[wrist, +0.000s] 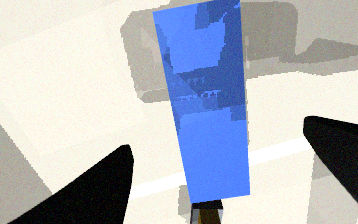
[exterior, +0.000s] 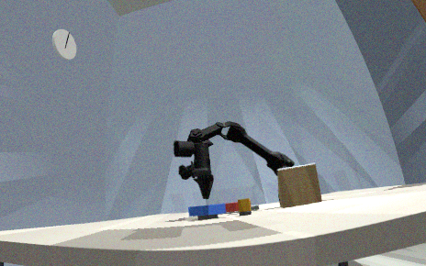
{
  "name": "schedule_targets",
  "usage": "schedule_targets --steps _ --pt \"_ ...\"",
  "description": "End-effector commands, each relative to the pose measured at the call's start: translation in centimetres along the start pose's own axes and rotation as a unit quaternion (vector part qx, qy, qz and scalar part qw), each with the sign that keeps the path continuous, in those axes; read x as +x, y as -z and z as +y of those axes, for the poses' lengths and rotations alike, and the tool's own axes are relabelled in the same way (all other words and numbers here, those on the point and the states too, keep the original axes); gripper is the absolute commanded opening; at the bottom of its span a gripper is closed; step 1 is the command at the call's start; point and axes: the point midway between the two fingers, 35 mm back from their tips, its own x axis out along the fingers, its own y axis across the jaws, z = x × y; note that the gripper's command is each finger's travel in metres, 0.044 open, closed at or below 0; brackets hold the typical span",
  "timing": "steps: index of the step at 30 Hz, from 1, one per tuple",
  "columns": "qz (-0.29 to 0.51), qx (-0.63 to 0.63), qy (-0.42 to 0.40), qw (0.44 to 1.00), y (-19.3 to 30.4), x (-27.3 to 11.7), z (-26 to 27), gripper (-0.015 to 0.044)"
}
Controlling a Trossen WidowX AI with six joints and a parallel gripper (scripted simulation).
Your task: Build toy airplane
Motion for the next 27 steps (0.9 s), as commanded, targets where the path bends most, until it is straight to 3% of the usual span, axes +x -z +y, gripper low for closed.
schedule_targets --steps 1,27 --pt "-0.001 -0.005 0.003 1.000 0.1 0.8 0.0 0.0440" --pt "-0.001 -0.004 0.004 1.000 0.1 4.8 -0.1 0.0440"
